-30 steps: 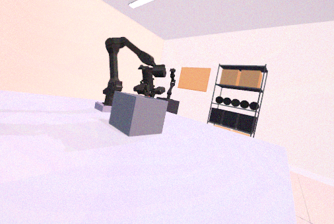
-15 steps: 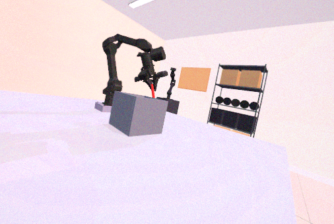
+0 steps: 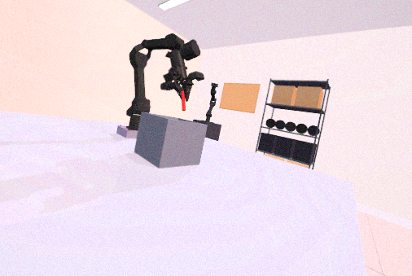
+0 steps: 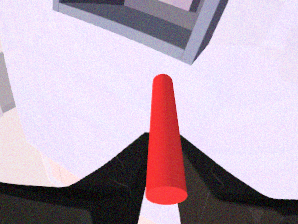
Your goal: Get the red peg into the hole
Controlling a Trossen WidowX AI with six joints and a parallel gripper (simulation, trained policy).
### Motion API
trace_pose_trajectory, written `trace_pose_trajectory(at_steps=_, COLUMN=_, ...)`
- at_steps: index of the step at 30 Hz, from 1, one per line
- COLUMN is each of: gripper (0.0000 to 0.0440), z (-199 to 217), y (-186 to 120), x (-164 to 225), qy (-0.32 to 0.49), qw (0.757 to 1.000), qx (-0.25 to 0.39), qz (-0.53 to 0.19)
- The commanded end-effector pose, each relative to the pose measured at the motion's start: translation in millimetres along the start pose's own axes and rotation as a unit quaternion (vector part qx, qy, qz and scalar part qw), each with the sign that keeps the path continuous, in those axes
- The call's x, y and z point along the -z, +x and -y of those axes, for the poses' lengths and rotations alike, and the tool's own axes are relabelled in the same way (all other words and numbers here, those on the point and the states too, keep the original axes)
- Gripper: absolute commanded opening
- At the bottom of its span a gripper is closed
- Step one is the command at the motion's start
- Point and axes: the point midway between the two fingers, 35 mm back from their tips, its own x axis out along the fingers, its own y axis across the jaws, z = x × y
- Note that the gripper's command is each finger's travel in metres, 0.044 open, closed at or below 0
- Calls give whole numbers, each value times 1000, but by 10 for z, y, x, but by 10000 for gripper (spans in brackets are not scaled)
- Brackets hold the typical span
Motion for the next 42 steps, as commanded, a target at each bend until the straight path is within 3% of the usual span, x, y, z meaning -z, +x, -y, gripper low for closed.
trace_pose_trajectory(at_steps=1, gripper=0, z=-19, y=-33, x=-143, qy=8, qw=1000, qx=7, qz=18)
trace_pose_trajectory(at_steps=23, gripper=0, z=-72, y=104, x=-864, qy=64, qw=995, qx=67, qz=43)
trace_pose_trajectory(at_steps=42, gripper=0, z=-70, y=591, x=-1195, qy=64, qw=993, qx=101, qz=10)
